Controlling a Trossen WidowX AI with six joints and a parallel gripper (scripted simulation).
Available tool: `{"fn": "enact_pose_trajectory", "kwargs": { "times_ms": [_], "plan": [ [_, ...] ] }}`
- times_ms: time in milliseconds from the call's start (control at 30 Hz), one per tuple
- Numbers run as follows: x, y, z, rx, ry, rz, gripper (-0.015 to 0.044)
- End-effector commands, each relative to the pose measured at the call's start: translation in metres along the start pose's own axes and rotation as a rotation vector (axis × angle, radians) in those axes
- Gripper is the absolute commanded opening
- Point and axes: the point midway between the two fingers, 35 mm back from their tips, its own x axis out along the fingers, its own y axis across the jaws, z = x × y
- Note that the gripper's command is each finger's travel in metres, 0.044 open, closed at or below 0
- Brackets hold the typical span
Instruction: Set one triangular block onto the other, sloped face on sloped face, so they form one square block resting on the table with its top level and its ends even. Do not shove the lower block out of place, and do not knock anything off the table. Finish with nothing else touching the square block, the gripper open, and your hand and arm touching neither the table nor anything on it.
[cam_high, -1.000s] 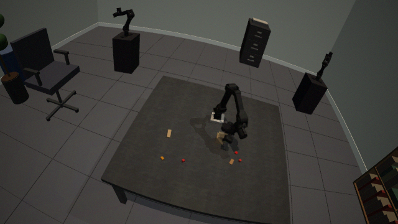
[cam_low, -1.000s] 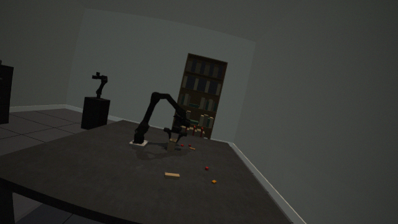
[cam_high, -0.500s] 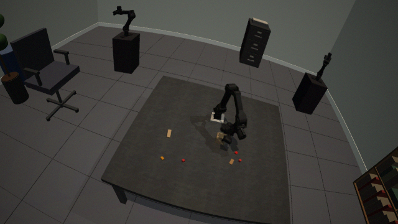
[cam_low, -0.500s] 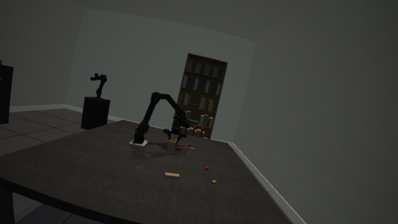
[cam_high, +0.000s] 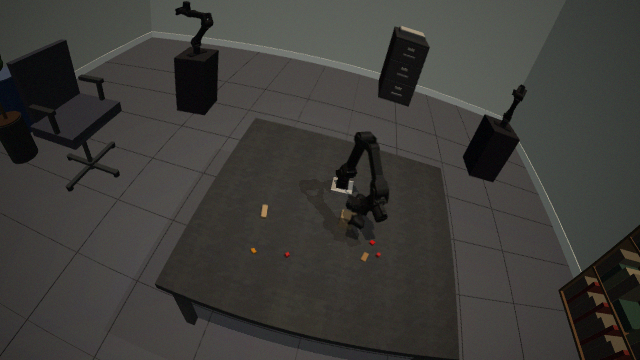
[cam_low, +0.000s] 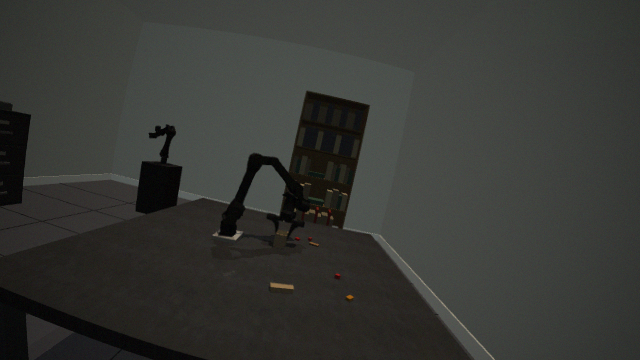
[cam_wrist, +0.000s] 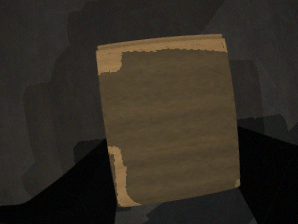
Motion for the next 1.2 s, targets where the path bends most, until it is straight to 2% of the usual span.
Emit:
{"fn": "enact_pose_trajectory", "kwargs": {
  "times_ms": [0,1167],
  "plan": [
    [0.0011,0.0004,0.0001,-0.006,-0.005,0.001,0.0],
    [0.0012,-0.0008,-0.0003,-0.006,-0.003,-0.012,0.0]
  ]
}}
